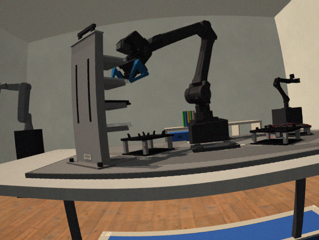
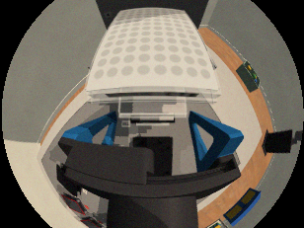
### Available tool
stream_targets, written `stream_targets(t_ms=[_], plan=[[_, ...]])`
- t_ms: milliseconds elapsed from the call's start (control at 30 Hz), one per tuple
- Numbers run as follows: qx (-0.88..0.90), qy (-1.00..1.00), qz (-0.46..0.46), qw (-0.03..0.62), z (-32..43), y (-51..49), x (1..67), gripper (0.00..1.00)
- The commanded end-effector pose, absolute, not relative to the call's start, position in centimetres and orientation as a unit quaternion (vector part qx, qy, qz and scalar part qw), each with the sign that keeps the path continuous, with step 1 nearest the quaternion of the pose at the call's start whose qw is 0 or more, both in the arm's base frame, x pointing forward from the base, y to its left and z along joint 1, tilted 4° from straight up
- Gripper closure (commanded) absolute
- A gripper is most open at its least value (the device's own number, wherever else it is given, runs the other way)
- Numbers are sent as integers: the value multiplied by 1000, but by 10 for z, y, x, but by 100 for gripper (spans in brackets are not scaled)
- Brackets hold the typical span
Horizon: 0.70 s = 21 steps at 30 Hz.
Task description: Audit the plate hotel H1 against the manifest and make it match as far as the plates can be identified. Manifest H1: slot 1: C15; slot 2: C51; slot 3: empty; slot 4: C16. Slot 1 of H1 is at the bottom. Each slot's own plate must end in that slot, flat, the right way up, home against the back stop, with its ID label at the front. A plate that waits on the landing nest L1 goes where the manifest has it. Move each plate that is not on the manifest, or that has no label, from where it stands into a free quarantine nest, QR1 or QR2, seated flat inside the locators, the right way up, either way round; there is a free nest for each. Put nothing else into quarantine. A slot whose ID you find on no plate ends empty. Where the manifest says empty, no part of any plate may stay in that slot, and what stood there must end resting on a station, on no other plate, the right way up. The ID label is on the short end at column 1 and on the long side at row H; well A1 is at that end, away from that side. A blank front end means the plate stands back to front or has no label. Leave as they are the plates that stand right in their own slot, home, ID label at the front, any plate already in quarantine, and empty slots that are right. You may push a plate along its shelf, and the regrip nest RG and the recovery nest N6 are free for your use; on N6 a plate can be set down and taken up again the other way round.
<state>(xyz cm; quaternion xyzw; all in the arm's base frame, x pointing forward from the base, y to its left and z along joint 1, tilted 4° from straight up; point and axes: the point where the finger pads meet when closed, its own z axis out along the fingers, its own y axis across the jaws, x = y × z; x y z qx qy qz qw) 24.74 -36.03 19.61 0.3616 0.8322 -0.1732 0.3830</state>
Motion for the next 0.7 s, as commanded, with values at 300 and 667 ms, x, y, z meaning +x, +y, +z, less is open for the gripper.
stream_targets(t_ms=[300,667], plan=[[355,823,-186,402,222,-378,261,0],[355,823,-186,402,222,-378,261,14]])
